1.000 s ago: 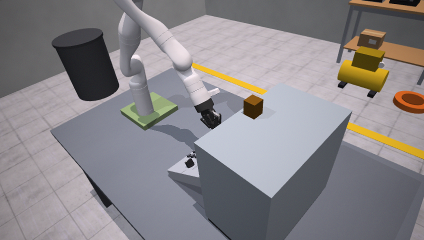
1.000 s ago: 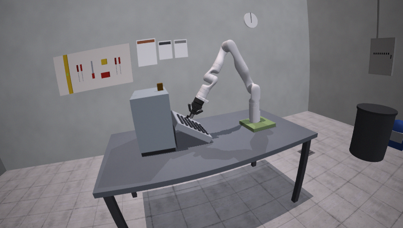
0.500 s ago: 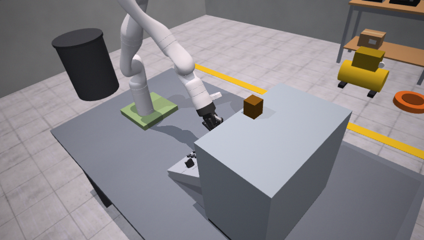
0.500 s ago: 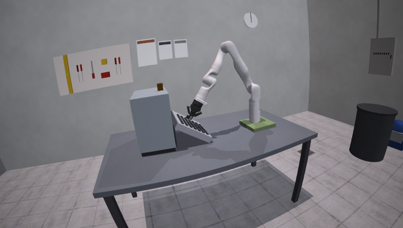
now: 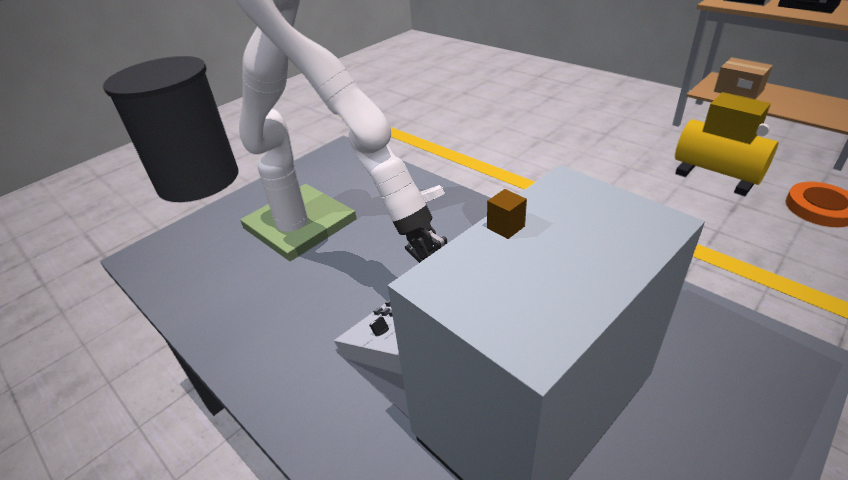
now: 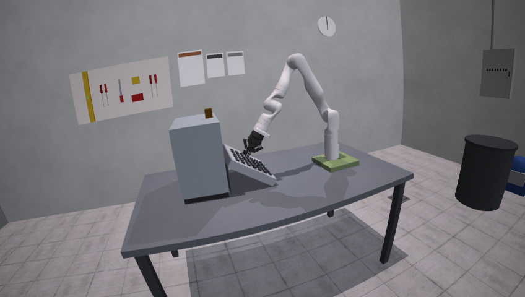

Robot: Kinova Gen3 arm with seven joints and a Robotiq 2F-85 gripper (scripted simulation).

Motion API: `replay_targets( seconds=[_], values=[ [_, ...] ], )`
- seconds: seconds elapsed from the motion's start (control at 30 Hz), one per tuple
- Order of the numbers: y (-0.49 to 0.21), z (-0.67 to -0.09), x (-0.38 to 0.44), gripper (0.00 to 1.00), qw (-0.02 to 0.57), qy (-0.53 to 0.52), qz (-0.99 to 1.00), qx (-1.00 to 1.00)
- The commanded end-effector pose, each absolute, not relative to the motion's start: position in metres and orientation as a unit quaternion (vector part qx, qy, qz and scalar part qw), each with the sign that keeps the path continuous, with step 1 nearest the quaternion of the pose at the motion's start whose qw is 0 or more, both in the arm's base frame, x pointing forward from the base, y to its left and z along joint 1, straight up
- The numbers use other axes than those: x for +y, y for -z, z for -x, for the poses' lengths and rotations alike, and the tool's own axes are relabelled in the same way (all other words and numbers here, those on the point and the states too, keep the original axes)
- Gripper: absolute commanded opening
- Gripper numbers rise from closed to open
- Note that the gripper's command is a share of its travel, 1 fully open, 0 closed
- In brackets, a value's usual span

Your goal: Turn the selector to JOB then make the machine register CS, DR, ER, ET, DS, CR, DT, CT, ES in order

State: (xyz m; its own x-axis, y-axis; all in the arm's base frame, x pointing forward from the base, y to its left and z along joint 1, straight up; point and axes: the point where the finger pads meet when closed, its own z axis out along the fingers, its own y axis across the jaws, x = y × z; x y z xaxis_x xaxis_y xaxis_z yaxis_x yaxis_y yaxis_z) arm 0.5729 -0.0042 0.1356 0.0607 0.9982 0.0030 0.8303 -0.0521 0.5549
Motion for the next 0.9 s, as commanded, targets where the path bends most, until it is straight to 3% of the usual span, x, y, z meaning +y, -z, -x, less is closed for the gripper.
replay_targets(
  seconds=[0.0,0.87],
  values=[
    [-0.1366,-0.5734,-0.0040,0.10,0.211,-0.200,-0.697,0.655],
    [-0.1330,-0.5758,-0.0042,0.10,0.211,-0.200,-0.697,0.655]
  ],
)
